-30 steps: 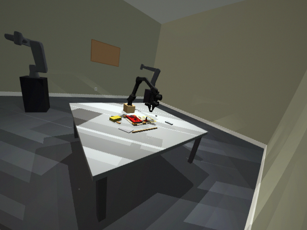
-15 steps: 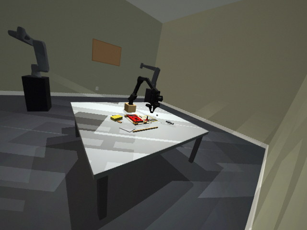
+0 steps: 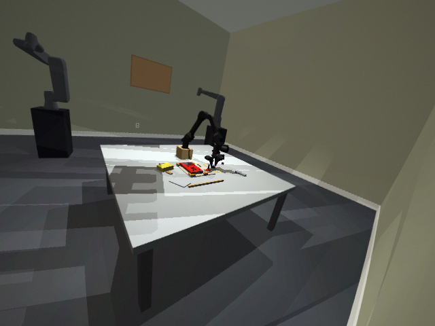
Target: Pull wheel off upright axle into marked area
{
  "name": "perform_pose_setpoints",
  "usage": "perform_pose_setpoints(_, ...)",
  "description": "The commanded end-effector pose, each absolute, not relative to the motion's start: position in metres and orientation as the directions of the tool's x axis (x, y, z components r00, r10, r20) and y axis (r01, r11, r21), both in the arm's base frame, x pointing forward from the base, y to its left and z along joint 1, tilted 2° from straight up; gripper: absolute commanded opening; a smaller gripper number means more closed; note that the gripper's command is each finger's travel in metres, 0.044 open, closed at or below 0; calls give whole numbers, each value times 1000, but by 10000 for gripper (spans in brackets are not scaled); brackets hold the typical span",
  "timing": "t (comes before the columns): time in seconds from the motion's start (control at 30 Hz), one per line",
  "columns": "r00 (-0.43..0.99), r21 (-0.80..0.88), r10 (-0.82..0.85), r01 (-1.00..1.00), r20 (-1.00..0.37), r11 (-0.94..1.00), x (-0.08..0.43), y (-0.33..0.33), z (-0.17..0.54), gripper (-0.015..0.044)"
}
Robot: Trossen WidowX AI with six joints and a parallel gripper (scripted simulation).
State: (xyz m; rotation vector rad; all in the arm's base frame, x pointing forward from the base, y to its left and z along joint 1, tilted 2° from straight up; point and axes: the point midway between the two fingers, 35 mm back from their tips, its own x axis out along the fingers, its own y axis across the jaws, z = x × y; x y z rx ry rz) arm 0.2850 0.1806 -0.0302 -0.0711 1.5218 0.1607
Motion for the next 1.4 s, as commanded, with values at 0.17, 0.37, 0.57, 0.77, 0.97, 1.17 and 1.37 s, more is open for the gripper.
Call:
perform_pose_setpoints(0.17,41,54,60,-149,-997,987,285,180,-33,105)
perform_pose_setpoints(0.37,41,54,60,-149,-997,987,285,180,-33,263)
perform_pose_setpoints(0.57,43,51,58,-146,-997,988,284,179,2,300)
perform_pose_setpoints(0.77,45,49,56,-144,-997,988,282,177,27,300)
perform_pose_setpoints(0.97,47,54,61,-147,-997,988,257,161,41,440)
perform_pose_setpoints(1.17,40,47,54,-145,-998,988,216,135,62,440)
perform_pose_setpoints(1.37,38,46,52,-144,-998,988,206,129,65,440)
